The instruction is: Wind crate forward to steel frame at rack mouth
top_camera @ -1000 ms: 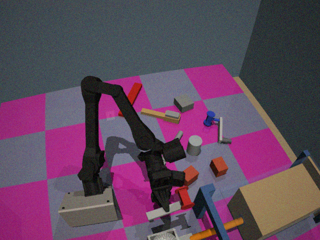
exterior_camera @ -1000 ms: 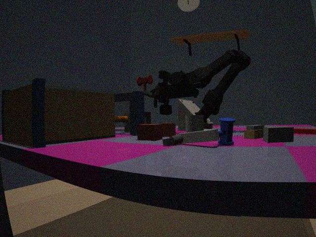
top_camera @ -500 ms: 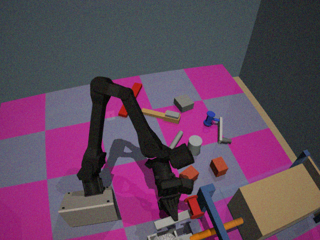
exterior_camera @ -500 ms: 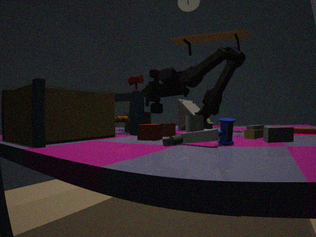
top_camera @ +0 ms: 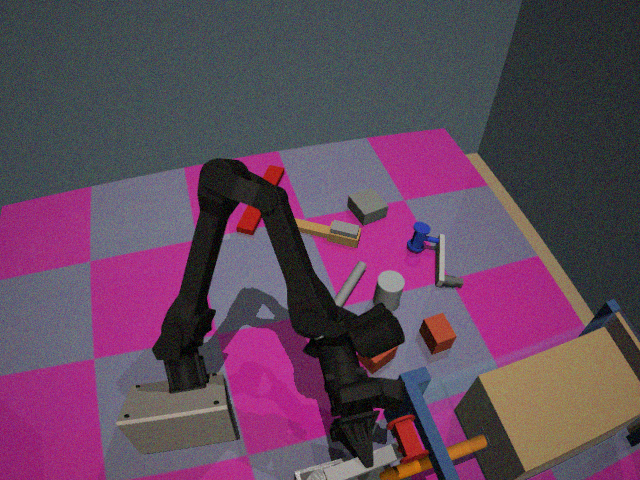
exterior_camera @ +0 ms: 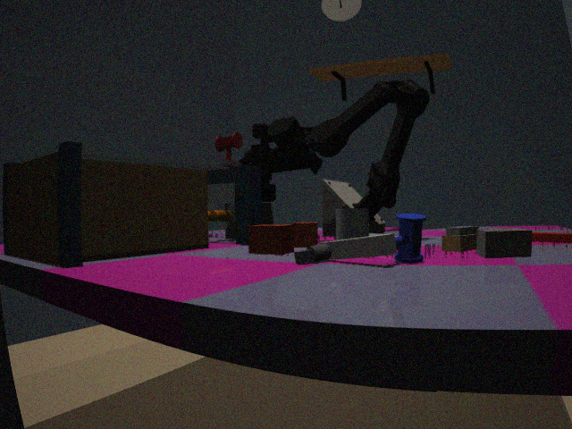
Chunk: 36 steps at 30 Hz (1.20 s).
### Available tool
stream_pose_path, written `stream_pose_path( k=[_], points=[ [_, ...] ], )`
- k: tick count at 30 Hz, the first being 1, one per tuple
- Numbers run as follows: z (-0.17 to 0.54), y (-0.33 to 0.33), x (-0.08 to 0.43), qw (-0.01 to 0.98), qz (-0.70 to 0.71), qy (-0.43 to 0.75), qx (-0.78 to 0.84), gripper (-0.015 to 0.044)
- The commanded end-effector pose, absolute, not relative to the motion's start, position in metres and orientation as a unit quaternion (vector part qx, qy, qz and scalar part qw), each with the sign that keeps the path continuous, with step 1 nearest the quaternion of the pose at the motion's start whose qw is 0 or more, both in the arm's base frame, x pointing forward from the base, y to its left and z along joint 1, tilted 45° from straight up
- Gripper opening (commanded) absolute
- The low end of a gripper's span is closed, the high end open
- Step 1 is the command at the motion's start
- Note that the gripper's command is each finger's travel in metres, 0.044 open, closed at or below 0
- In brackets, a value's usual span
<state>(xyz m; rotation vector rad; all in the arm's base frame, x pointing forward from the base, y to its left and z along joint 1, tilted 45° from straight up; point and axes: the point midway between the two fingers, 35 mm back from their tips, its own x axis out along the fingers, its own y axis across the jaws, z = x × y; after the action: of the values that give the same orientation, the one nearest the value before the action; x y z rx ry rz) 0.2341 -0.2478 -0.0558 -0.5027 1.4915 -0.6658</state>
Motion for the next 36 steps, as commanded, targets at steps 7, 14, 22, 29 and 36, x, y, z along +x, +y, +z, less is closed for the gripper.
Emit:
stream_pose_path(
  k=[7,14,22,29,36],
  points=[
    [-0.065,-0.248,0.237,0.644,-0.293,0.661,-0.251,0.0000],
    [-0.073,-0.241,0.238,0.644,-0.293,0.661,-0.251,0.0000],
    [-0.082,-0.231,0.237,0.644,-0.293,0.661,-0.251,0.0000],
    [-0.082,-0.231,0.237,0.644,-0.293,0.661,-0.251,0.0000],
    [-0.081,-0.227,0.237,0.645,-0.293,0.660,-0.251,0.0000]
  ],
)
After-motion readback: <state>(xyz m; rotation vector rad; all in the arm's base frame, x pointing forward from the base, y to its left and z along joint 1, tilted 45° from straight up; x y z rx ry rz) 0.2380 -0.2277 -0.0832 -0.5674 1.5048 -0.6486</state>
